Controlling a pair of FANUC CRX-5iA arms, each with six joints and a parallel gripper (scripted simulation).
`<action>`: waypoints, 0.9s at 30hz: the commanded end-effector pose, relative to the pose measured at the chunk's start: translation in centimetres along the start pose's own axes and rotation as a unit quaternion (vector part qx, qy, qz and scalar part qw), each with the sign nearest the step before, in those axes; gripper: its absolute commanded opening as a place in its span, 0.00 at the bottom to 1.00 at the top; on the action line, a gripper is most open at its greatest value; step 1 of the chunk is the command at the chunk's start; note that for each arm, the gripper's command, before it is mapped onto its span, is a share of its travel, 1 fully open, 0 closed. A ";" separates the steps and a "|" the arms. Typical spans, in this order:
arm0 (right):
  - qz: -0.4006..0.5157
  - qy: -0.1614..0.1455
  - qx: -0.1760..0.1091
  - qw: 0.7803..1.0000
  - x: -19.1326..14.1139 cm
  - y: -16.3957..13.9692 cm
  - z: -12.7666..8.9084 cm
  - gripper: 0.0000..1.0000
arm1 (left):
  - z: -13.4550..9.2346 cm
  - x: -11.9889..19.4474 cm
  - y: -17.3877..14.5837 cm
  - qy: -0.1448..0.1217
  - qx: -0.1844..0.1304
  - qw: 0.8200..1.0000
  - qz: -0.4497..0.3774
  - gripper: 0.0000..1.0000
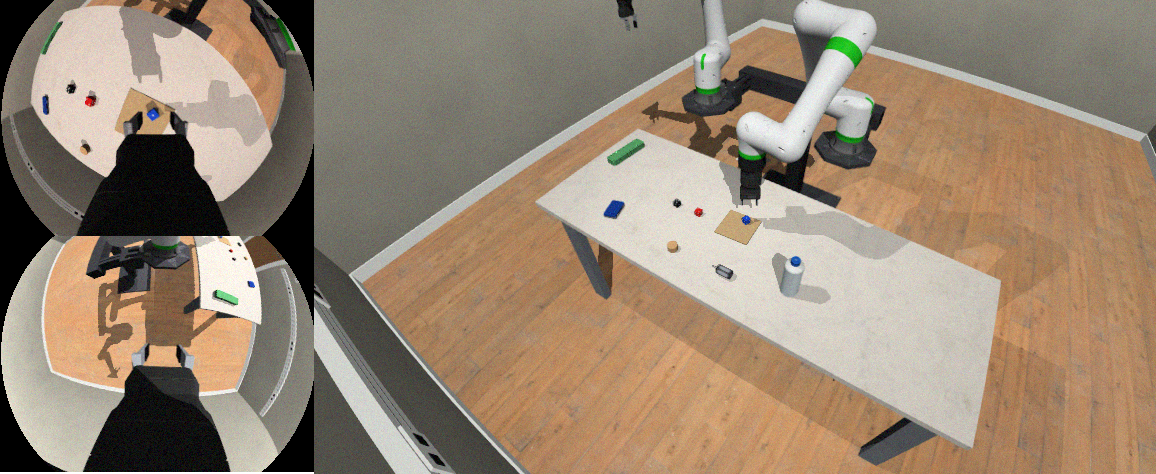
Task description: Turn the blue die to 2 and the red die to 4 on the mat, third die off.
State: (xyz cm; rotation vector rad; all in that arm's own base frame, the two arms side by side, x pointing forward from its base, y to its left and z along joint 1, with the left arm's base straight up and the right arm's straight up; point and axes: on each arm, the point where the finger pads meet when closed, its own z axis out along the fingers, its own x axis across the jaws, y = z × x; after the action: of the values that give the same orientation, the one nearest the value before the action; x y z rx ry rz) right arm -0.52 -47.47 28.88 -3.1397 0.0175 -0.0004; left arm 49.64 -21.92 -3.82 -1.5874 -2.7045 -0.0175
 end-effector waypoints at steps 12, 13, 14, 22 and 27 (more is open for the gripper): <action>0.000 0.000 -0.001 1.000 0.0 0.0 -0.1 1.00 | 0.0 0.7 -0.3 -0.006 0.002 0.964 0.264 1.00; 0.000 0.000 -0.001 1.000 0.0 0.0 -0.1 1.00 | 0.1 0.7 -0.3 -0.006 0.002 0.959 0.282 1.00; 0.000 0.000 -0.001 1.000 0.0 0.0 -0.1 1.00 | 0.1 0.7 -0.3 -0.006 0.002 0.957 0.291 1.00; 0.000 0.000 -0.001 1.000 0.0 0.0 -0.1 1.00 | 0.1 0.9 -0.2 -0.006 0.001 0.920 0.392 1.00; 0.000 0.000 -0.001 1.000 0.0 0.0 -0.1 1.00 | 0.2 1.1 -0.1 -0.006 0.000 0.872 0.490 1.00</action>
State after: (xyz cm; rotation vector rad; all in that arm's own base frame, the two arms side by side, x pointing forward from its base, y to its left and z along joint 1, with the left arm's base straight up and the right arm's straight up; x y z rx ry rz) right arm -0.52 -47.47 28.88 -3.1397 0.0175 -0.0004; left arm 48.98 -21.09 -4.03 -2.6082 -1.7340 -0.0130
